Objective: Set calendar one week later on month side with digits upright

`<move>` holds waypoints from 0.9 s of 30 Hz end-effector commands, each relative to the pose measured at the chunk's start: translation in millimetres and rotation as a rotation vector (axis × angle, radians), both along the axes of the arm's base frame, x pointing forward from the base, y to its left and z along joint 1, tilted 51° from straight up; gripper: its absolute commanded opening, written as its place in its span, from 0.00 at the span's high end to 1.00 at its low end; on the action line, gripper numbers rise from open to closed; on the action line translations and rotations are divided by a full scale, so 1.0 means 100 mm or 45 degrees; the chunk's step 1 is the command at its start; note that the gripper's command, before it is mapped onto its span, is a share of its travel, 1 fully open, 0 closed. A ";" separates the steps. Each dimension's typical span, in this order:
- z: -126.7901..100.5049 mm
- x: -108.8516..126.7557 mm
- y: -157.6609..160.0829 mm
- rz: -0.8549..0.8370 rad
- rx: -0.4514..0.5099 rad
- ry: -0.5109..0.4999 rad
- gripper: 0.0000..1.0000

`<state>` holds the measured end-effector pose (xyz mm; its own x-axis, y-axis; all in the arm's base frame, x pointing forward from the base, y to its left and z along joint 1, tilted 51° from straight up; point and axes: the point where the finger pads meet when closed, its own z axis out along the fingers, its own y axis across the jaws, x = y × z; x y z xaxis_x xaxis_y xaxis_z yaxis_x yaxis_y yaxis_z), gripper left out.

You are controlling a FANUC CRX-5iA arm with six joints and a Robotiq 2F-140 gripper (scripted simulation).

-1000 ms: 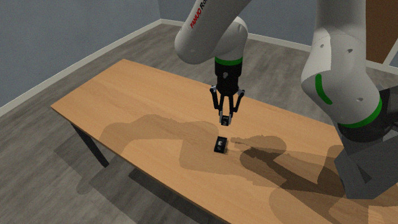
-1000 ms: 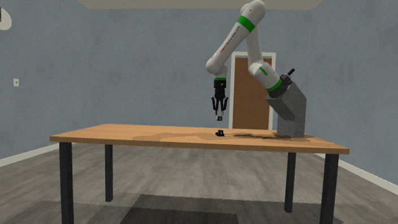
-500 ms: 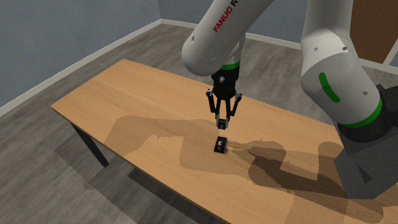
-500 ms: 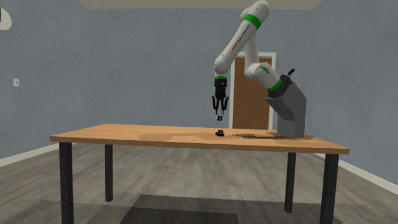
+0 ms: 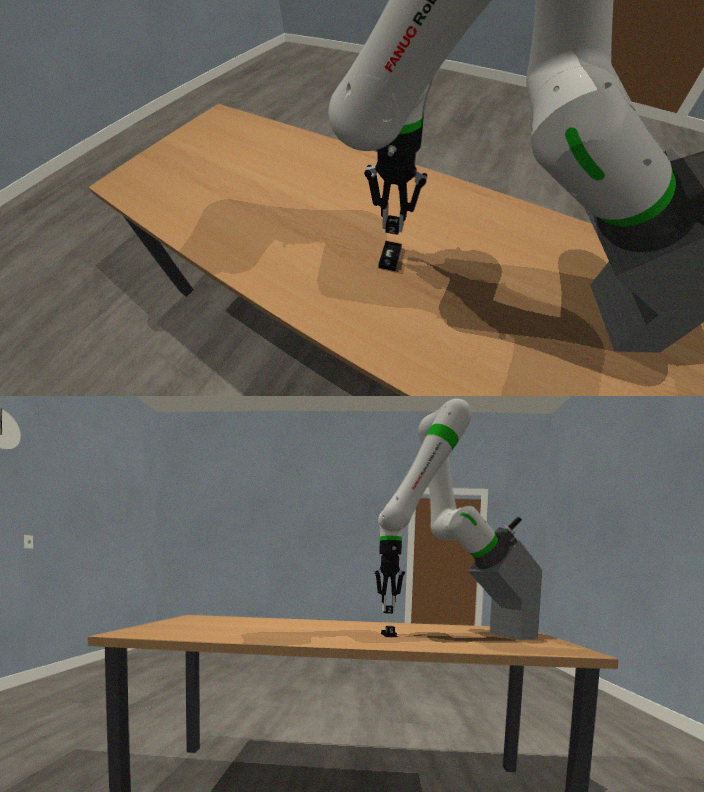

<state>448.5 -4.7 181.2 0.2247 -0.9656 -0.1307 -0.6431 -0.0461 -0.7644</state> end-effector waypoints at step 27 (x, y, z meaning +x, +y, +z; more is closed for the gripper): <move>-0.29 0.33 0.13 -0.001 0.000 -0.001 0.83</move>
<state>481.8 8.2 152.6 0.2244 -0.9657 -0.1307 -0.6429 -0.0460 -0.7645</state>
